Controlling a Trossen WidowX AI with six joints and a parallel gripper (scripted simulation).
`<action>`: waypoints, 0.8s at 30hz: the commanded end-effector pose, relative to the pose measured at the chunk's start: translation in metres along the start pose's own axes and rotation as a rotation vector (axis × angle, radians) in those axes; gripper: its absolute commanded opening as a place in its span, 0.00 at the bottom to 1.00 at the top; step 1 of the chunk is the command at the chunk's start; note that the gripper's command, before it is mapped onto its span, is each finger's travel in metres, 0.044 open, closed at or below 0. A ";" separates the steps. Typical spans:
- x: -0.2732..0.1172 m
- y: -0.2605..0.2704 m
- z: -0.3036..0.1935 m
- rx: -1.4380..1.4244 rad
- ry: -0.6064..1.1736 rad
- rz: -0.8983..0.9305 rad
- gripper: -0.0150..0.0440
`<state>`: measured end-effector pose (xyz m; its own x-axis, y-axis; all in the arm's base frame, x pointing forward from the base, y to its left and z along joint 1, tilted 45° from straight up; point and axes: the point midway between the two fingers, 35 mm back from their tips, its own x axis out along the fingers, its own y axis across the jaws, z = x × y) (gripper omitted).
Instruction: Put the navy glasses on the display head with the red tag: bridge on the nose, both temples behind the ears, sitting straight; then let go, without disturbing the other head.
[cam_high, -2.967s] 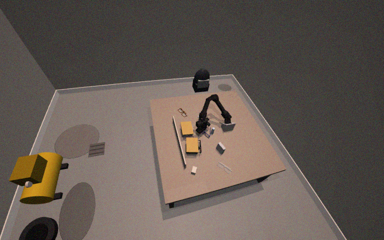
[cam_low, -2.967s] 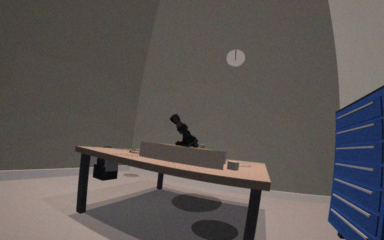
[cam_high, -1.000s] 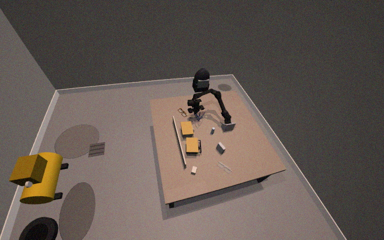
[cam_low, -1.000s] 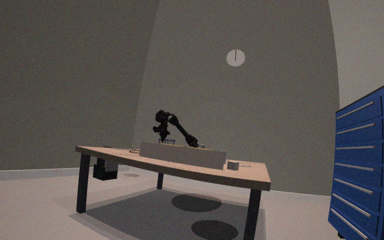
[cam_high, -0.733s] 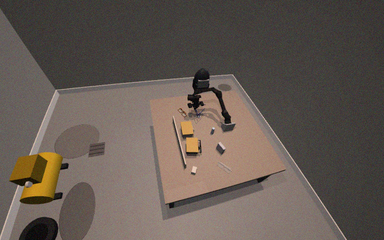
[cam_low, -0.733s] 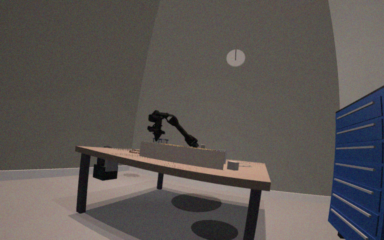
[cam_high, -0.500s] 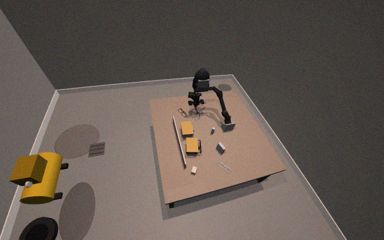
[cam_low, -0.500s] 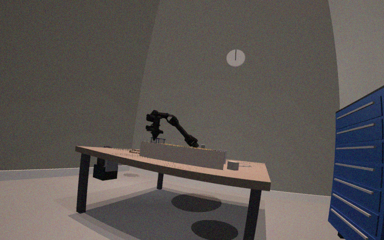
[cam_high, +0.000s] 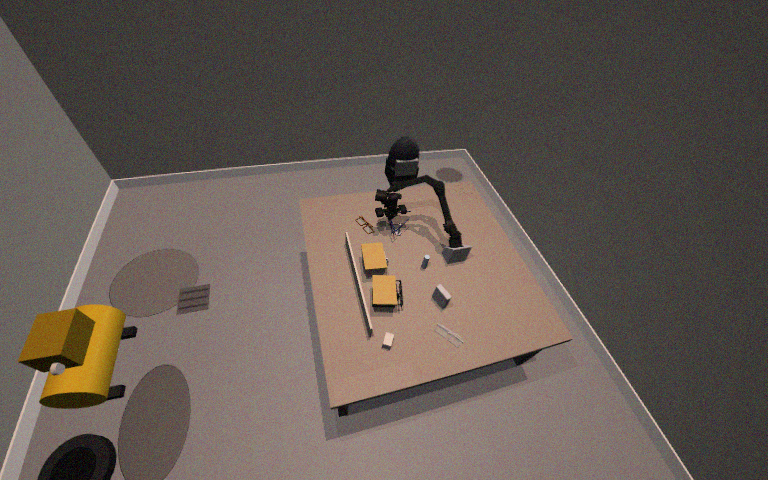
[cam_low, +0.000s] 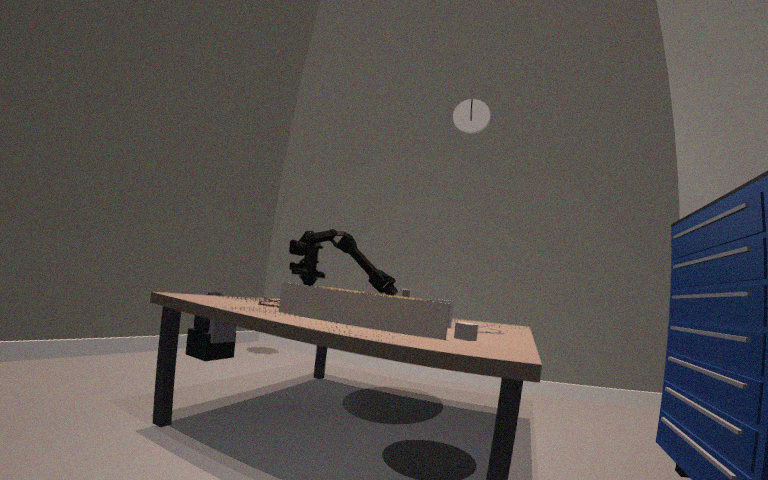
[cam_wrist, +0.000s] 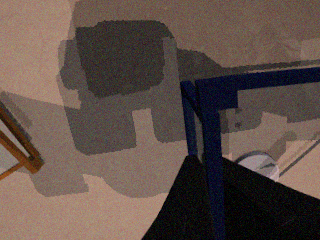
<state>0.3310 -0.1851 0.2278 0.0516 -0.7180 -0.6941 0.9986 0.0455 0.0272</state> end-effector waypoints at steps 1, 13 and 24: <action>0.011 -0.001 0.000 -0.005 0.001 0.003 0.25; 0.010 0.005 0.007 -0.004 0.001 0.004 0.25; 0.010 0.007 0.010 -0.004 0.001 0.004 0.25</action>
<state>0.3372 -0.1986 0.2264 0.0530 -0.7188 -0.6932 0.9985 0.0464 0.0283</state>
